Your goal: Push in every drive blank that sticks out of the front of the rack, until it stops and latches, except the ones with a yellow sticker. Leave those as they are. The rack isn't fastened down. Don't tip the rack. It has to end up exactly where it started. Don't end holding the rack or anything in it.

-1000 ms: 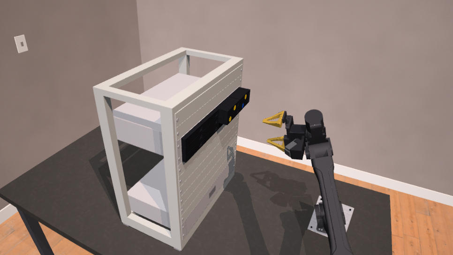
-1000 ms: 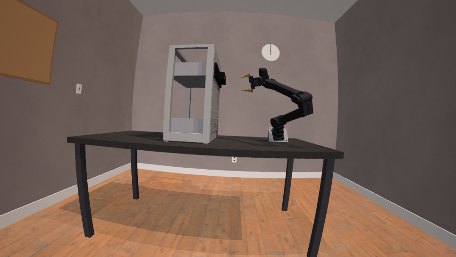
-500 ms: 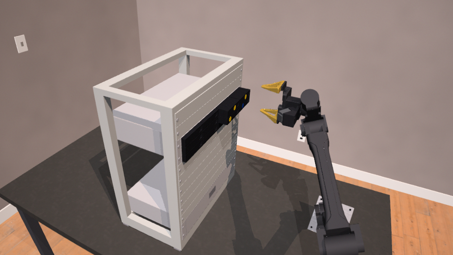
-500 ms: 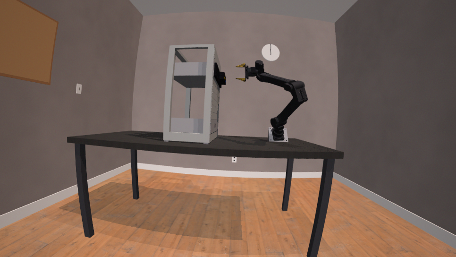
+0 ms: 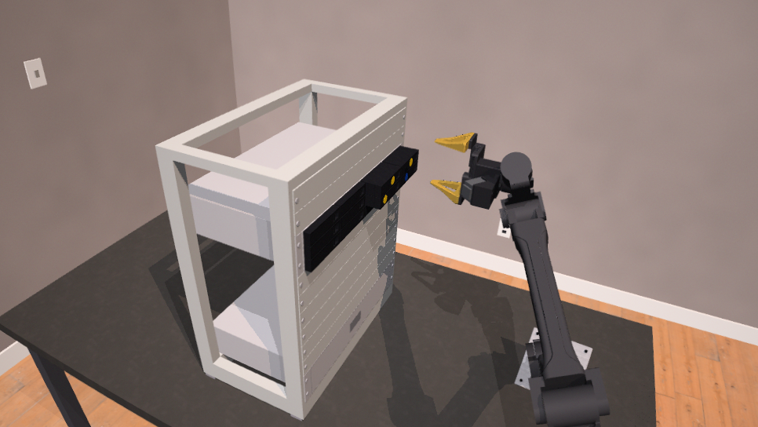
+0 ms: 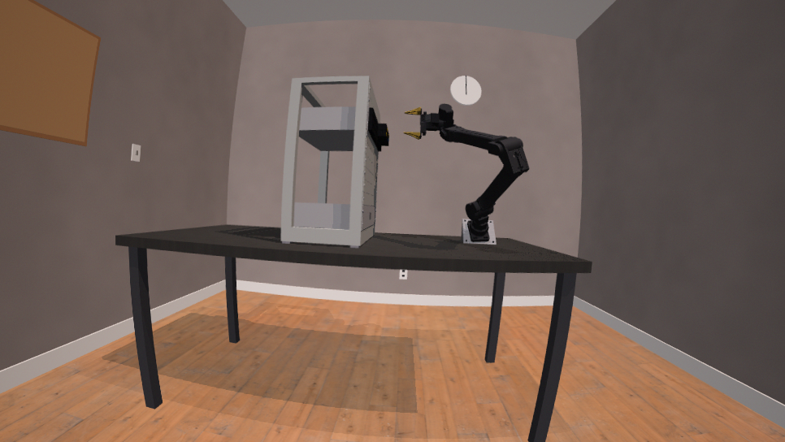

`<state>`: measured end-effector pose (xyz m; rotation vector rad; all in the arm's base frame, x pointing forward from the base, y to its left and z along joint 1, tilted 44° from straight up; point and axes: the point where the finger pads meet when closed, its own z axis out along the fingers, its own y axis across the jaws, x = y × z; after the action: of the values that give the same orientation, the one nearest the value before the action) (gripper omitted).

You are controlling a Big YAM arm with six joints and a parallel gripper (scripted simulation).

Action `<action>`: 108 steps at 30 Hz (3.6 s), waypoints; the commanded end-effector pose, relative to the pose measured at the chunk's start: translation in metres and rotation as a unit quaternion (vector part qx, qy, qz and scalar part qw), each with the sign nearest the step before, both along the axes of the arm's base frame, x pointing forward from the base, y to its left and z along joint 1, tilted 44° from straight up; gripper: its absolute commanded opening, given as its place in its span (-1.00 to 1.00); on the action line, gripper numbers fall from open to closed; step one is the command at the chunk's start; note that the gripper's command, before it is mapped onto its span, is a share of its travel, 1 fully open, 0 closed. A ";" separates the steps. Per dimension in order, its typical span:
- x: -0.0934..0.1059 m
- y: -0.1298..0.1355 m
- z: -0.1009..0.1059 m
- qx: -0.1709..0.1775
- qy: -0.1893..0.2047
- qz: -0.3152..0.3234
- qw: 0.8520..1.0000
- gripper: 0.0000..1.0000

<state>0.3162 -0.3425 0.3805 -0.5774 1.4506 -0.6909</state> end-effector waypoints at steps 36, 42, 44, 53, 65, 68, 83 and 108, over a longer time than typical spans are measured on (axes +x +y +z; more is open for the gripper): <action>0.029 0.062 -0.016 0.006 0.002 -0.009 1.000 1.00; 0.029 0.062 -0.016 0.006 0.002 -0.009 1.000 1.00; 0.029 0.062 -0.016 0.006 0.002 -0.009 1.000 1.00; 0.029 0.062 -0.016 0.006 0.002 -0.009 1.000 1.00; 0.029 0.062 -0.016 0.006 0.002 -0.009 1.000 1.00; 0.029 0.062 -0.016 0.006 0.002 -0.009 1.000 1.00; 0.031 0.031 -0.037 0.005 -0.005 -0.008 1.000 1.00; 0.043 -0.018 -0.066 -0.006 -0.010 -0.001 1.000 1.00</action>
<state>0.3505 -0.3458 0.2874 -0.5583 1.4653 -0.6731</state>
